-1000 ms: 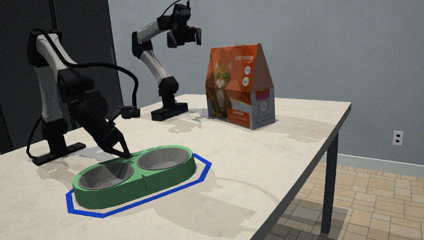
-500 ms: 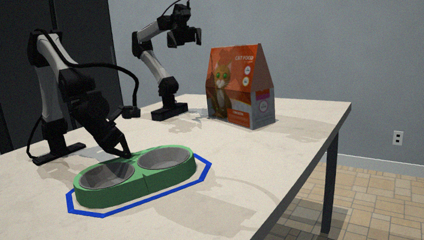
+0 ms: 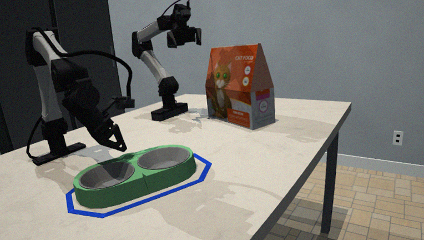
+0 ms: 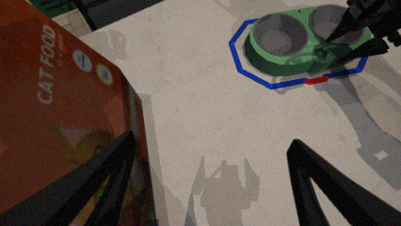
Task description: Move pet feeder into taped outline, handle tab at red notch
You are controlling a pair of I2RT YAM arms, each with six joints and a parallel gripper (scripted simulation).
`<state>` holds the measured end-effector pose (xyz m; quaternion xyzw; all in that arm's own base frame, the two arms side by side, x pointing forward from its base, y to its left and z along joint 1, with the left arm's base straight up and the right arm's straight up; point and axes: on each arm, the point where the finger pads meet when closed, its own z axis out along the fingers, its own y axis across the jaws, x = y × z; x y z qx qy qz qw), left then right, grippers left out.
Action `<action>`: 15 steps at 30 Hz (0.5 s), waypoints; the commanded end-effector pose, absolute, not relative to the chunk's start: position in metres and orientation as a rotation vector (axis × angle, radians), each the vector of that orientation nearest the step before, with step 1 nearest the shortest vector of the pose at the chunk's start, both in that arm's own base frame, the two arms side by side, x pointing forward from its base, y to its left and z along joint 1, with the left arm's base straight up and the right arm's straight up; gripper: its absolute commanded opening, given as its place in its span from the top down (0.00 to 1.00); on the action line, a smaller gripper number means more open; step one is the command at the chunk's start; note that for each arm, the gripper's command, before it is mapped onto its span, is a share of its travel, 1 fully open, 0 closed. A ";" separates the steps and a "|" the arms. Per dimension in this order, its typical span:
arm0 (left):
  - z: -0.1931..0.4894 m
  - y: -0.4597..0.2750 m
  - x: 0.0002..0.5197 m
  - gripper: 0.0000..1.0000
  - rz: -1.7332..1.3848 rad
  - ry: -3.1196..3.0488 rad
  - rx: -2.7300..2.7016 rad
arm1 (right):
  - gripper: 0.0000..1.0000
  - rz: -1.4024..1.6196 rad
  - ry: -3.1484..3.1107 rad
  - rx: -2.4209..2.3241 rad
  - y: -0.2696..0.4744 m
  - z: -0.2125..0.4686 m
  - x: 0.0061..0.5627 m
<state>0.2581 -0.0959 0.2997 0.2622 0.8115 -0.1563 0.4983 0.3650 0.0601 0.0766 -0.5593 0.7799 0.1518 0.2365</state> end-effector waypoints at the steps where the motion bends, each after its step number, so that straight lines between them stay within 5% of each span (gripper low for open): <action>1: 0.297 -0.096 0.257 0.00 -0.380 1.957 0.640 | 0.21 0.354 2.134 -1.446 0.057 0.096 0.379; 3: 0.297 -0.096 0.257 0.00 -0.380 1.957 0.640 | 0.00 0.333 2.181 -1.351 0.057 0.094 0.381; 15: 0.297 -0.096 0.257 0.00 -0.380 1.957 0.640 | 0.00 0.171 2.335 -0.672 0.048 0.113 0.379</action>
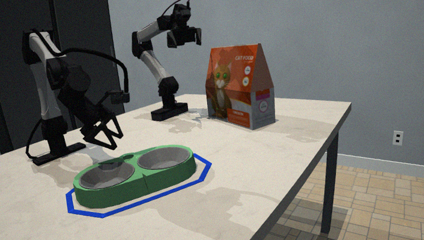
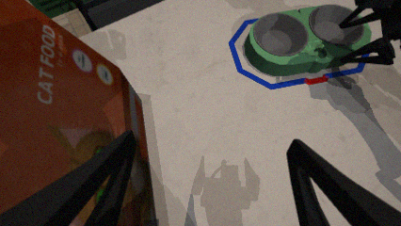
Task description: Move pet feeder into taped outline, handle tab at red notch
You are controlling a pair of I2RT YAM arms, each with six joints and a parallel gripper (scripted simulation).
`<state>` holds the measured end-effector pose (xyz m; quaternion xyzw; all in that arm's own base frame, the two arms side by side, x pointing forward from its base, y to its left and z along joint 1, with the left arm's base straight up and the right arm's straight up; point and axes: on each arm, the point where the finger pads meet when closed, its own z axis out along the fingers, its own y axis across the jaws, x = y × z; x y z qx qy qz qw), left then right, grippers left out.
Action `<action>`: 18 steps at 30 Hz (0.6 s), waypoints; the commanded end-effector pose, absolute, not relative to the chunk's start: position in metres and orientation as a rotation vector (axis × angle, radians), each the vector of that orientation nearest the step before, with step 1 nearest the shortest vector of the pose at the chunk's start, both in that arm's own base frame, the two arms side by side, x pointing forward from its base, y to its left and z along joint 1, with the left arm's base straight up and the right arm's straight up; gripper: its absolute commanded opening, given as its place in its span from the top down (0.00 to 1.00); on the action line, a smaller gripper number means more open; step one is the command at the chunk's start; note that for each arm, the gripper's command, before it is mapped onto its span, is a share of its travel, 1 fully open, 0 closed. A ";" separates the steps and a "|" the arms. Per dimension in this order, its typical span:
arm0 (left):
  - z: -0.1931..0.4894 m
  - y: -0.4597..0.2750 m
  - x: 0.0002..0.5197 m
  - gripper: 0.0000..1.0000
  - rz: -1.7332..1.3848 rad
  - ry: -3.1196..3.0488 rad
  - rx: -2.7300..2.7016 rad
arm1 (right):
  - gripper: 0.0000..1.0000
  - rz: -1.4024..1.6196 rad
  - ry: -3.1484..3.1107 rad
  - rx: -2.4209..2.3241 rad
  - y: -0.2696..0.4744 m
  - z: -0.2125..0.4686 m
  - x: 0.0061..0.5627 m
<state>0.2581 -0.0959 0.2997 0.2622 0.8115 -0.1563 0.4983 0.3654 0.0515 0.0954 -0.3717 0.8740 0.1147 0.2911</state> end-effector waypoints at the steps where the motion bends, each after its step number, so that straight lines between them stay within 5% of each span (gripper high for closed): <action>1: 0.297 -0.096 0.257 0.00 -0.380 1.957 0.640 | 0.00 0.158 2.341 -0.618 0.048 0.115 0.378; 18: 0.297 -0.096 0.257 0.00 -0.380 1.957 0.640 | 0.00 0.018 2.374 -0.071 0.049 0.119 0.365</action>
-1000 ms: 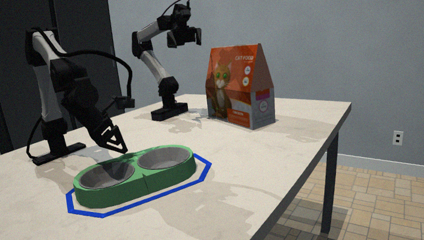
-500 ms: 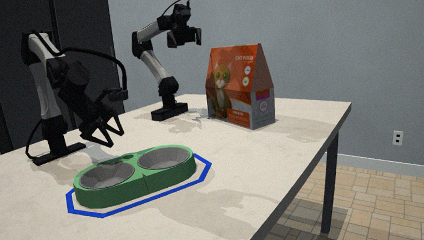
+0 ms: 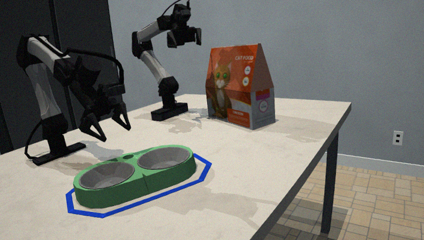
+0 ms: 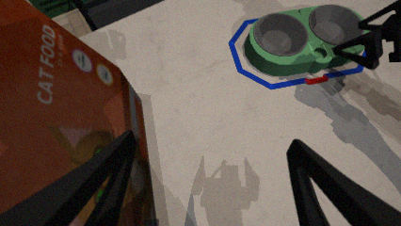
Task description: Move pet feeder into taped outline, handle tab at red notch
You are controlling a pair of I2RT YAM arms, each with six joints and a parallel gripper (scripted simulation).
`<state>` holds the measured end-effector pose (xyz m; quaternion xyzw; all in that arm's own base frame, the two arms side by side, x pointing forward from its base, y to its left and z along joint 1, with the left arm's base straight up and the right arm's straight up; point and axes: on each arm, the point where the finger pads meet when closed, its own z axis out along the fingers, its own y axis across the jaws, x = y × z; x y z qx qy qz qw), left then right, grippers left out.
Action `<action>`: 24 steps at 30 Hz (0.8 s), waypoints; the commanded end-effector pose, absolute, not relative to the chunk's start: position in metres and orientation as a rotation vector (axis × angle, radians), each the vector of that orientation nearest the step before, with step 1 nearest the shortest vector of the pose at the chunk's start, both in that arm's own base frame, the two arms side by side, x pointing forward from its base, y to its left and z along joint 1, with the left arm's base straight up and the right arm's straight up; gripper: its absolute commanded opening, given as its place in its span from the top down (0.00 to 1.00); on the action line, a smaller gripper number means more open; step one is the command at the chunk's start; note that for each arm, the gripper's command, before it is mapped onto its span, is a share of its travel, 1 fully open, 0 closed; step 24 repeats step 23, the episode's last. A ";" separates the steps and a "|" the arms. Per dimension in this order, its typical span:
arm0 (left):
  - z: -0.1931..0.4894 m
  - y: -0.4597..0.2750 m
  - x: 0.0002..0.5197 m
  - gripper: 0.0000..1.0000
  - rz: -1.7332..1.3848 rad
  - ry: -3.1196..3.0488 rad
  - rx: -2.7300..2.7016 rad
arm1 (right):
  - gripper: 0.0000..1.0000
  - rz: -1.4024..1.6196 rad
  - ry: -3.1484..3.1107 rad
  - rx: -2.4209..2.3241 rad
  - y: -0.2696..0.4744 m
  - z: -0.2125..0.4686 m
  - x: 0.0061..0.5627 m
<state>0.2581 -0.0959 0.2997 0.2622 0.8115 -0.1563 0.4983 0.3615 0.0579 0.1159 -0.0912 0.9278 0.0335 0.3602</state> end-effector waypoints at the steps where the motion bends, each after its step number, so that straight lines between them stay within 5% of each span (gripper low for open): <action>1: 0.297 -0.096 0.257 0.00 -0.380 1.957 0.640 | 0.00 0.020 2.371 -0.072 0.051 0.120 0.365; 24: 0.303 -0.097 0.258 0.00 -0.379 1.943 0.645 | 0.00 0.034 2.359 -0.103 0.055 0.125 0.368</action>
